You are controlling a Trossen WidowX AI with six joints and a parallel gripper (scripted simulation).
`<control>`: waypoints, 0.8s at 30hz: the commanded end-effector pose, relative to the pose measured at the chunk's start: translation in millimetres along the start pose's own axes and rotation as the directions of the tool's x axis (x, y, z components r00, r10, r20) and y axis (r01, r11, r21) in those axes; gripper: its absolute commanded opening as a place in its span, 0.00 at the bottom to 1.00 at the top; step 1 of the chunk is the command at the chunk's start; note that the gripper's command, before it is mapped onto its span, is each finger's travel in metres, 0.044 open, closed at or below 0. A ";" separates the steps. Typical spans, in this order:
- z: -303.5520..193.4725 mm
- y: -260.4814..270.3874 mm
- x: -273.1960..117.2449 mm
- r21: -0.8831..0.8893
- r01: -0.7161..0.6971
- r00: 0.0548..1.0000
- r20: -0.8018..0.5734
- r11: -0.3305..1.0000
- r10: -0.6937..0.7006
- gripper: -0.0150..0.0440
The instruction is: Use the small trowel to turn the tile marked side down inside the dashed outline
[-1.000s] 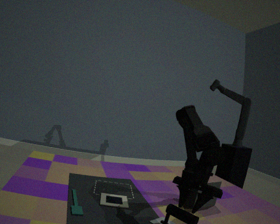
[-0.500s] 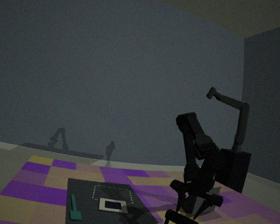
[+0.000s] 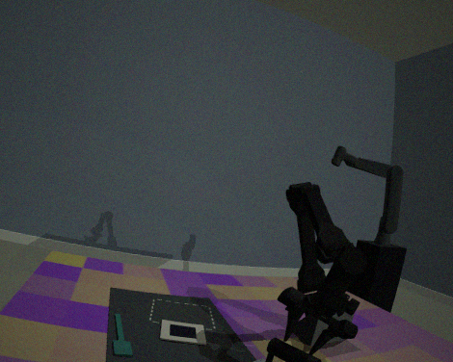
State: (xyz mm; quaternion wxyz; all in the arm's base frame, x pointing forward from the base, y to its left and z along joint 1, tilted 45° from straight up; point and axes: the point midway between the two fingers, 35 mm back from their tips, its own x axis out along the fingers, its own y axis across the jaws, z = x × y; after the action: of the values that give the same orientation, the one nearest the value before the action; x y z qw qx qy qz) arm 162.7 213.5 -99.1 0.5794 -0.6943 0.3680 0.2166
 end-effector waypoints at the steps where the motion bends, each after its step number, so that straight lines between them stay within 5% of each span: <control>1: -5.0 0.3 -0.5 -0.112 0.026 1.000 0.016 0.993 -0.024 0.76; 24: -34.5 -1.2 -6.9 -0.724 0.203 0.979 0.127 0.659 -0.162 0.76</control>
State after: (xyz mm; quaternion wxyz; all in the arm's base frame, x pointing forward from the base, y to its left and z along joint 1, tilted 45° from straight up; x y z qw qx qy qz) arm 155.1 184.3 -86.9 0.2992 -0.8871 0.1762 0.3041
